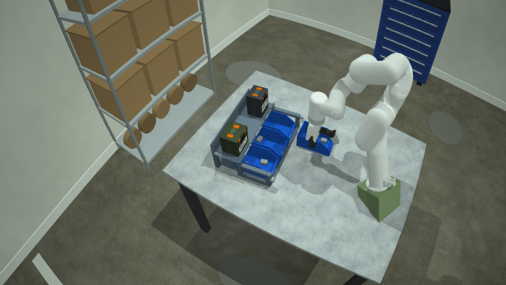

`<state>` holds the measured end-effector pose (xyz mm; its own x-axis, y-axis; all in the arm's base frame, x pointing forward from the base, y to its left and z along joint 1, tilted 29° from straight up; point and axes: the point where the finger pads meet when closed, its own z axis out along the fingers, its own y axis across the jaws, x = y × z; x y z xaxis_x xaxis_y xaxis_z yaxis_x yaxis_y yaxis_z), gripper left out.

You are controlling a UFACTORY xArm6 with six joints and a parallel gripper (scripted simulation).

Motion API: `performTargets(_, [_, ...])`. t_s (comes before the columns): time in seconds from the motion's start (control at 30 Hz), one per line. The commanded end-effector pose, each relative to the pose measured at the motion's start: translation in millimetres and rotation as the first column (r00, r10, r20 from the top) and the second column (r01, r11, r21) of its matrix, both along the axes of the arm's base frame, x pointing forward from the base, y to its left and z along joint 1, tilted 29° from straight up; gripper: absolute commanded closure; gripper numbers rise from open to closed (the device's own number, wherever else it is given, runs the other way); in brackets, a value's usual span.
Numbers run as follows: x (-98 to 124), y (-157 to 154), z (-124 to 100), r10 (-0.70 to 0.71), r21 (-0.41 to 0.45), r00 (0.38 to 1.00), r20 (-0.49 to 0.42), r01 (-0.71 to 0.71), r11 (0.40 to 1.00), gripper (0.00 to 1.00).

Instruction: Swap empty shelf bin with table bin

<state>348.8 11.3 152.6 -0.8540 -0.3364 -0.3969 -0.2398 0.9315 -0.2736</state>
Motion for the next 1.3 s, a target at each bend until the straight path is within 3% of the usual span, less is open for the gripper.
performTargets(0.0, [0.8,0.2,1.0,0.000,0.000,1.000,0.003,0.000,1.000,0.74])
performTargets(0.13, [0.8,0.2,1.0,0.000,0.000,1.000,0.003,0.000,1.000,0.74])
performTargets(0.17, [0.8,0.2,1.0,0.000,0.000,1.000,0.003,0.000,1.000,1.00])
performTargets(1.27, [0.7,0.2,1.2,0.000,0.000,1.000,0.003,0.000,1.000,1.00])
